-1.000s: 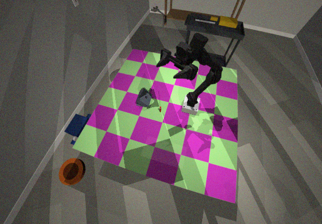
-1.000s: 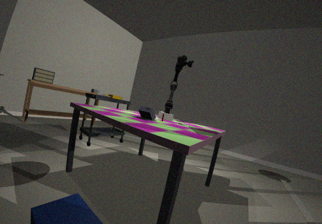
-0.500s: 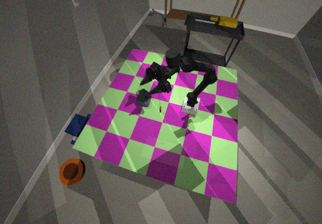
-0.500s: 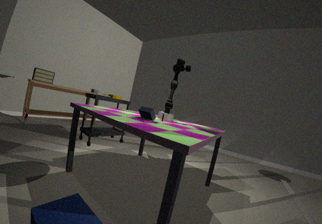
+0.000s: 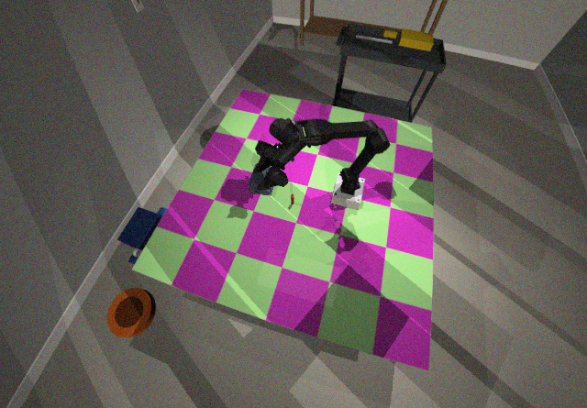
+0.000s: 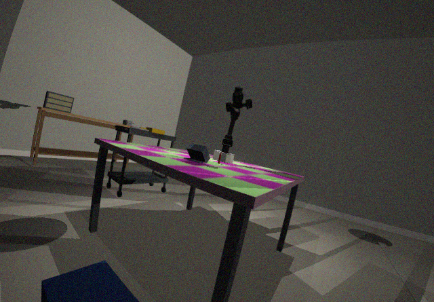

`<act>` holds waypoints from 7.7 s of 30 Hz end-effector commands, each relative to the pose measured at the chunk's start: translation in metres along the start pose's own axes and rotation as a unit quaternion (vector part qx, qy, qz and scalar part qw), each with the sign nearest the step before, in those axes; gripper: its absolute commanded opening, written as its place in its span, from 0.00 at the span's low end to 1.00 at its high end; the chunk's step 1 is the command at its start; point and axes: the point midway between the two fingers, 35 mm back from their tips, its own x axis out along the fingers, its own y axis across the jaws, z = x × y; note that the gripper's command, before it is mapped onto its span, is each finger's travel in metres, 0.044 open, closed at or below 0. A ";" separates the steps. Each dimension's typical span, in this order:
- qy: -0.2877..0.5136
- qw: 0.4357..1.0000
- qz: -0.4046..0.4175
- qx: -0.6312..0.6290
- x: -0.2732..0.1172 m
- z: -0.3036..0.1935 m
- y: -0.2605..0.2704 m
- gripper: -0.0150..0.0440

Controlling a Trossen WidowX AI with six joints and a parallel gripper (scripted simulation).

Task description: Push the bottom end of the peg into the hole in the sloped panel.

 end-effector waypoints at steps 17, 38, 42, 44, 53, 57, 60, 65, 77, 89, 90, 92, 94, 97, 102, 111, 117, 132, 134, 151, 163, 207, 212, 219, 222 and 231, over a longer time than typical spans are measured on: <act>0.206 0.955 -0.168 0.134 0.055 -0.135 -0.103 1.00; 0.373 0.848 -0.311 0.213 0.035 -0.260 -0.167 1.00; 0.373 0.848 -0.311 0.213 0.036 -0.261 -0.168 1.00; 0.373 0.848 -0.311 0.213 0.037 -0.263 -0.169 1.00; 0.373 0.848 -0.311 0.213 0.046 -0.274 -0.175 1.00; 0.373 0.848 -0.311 0.213 0.049 -0.278 -0.177 1.00; 0.373 0.848 -0.311 0.213 0.052 -0.282 -0.179 1.00; 0.373 0.848 -0.311 0.213 0.056 -0.289 -0.182 1.00; 0.374 0.848 -0.311 0.213 0.065 -0.304 -0.189 1.00; 0.372 0.850 -0.307 0.211 0.067 -0.306 -0.190 0.82; 0.372 0.850 -0.307 0.211 0.067 -0.306 -0.190 0.78; 0.372 0.850 -0.307 0.211 0.067 -0.306 -0.190 0.69; 0.372 0.850 -0.307 0.211 0.067 -0.306 -0.190 0.60; 0.372 0.850 -0.307 0.211 0.067 -0.306 -0.190 0.47; 0.372 0.850 -0.307 0.211 0.067 -0.306 -0.190 0.31; 0.372 0.850 -0.307 0.211 0.064 -0.299 -0.187 0.25; 0.373 0.849 -0.309 0.212 0.049 -0.276 -0.176 0.25; 0.366 0.849 -0.313 0.218 0.023 -0.247 -0.160 0.25; 0.358 0.851 -0.314 0.223 0.023 -0.246 -0.161 0.25; 0.282 0.861 -0.325 0.273 0.021 -0.239 -0.174 0.25; 0.226 0.864 -0.329 0.307 0.019 -0.234 -0.183 0.25; 0.019 0.848 -0.319 0.423 0.002 -0.213 -0.214 0.25; -0.004 0.844 -0.315 0.435 -0.001 -0.211 -0.217 0.25; -0.037 0.837 -0.309 0.451 -0.005 -0.207 -0.221 0.25; -0.046 0.835 -0.307 0.455 -0.006 -0.206 -0.222 0.25; -0.058 0.832 -0.304 0.460 0.000 -0.205 -0.229 0.25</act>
